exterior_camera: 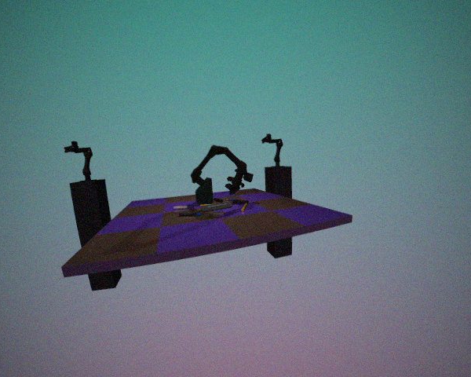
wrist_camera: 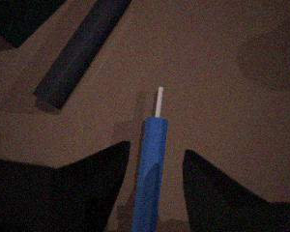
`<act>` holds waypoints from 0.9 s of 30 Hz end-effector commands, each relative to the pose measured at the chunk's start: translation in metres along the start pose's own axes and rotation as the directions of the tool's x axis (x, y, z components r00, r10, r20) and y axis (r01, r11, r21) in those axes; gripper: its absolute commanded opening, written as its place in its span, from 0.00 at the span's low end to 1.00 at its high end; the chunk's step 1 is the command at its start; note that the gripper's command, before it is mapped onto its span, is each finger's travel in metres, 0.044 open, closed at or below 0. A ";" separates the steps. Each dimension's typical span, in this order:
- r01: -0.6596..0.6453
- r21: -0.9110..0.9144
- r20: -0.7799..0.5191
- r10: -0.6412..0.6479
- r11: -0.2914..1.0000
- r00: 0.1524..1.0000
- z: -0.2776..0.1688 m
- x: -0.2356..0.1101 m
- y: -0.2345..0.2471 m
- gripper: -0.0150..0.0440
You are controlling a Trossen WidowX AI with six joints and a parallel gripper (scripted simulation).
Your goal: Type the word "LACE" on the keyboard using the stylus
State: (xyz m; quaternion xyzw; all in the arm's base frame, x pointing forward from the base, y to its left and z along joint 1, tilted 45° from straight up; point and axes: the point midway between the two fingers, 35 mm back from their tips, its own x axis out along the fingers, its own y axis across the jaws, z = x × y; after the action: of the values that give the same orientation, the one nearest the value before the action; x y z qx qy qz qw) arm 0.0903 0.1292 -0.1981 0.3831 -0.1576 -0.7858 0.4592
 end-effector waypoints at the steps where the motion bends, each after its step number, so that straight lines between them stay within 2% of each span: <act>1: -0.006 -0.006 -0.001 0.006 1.000 1.000 -0.002 0.004 0.000 0.51; 27: -0.007 -0.006 0.000 0.007 1.000 1.000 -0.009 0.018 0.001 0.51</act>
State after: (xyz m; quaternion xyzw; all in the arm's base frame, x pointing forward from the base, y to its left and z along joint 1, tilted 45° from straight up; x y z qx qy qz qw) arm 0.0933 0.1186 -0.2111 0.3852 -0.1568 -0.7855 0.4582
